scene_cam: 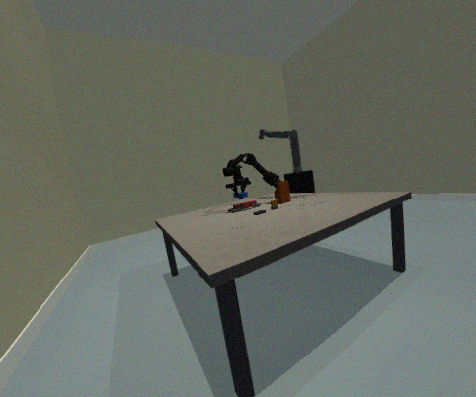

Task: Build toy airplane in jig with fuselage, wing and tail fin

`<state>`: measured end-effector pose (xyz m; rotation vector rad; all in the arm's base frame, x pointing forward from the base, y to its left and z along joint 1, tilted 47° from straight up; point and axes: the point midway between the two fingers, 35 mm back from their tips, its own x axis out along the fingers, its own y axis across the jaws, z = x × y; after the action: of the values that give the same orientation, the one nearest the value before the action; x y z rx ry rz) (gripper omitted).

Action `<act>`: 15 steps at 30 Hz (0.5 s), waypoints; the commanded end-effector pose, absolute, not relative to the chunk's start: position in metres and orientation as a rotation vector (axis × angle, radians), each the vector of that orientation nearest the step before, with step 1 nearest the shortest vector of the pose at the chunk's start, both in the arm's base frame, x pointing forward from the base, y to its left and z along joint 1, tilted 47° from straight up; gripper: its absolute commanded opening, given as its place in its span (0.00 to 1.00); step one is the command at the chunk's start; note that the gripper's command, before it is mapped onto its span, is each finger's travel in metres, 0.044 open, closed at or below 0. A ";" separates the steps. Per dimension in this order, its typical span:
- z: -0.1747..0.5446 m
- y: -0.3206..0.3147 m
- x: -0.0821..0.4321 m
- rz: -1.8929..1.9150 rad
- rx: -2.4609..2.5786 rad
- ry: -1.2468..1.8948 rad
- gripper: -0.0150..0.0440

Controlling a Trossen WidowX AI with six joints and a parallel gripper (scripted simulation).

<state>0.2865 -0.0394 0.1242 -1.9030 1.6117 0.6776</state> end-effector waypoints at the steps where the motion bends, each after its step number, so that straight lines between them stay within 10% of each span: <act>1: 0.123 -0.041 0.285 0.691 -1.916 1.615 0.39; 6: 0.123 -0.041 0.285 0.691 -1.916 1.615 0.58; 15: 0.123 -0.041 0.285 0.691 -1.916 1.615 0.58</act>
<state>0.2848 -0.0406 0.1233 -1.9116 1.6141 0.6910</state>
